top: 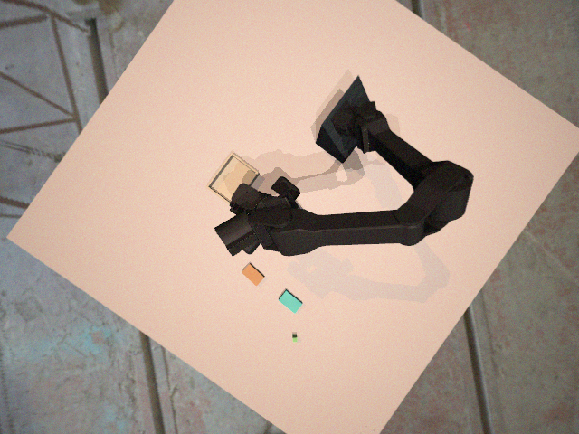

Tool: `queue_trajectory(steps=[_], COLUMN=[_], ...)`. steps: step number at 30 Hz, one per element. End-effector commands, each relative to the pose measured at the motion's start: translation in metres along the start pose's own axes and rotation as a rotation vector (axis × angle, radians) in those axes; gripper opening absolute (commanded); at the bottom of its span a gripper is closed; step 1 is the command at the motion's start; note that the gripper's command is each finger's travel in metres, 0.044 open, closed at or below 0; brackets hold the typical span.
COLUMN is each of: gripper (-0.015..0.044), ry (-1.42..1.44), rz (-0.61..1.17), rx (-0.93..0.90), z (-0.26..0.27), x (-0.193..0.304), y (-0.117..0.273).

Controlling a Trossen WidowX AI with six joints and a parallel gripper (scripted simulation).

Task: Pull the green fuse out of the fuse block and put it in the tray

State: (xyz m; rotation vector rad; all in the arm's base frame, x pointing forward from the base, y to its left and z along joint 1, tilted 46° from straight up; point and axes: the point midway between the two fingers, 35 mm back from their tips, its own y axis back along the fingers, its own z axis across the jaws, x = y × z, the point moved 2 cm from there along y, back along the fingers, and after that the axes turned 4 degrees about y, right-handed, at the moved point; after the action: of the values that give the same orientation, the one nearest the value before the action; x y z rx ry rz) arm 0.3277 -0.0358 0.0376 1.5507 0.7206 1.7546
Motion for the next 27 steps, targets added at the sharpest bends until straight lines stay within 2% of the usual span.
queue_trajectory(steps=[1, 27], gripper=[0.0068, 0.0068], ry=[-0.24, -0.241], rz=[0.117, 0.117], rx=[0.151, 0.152], z=[-0.007, -0.013], x=[0.039, 0.046], y=[-0.049, -0.059])
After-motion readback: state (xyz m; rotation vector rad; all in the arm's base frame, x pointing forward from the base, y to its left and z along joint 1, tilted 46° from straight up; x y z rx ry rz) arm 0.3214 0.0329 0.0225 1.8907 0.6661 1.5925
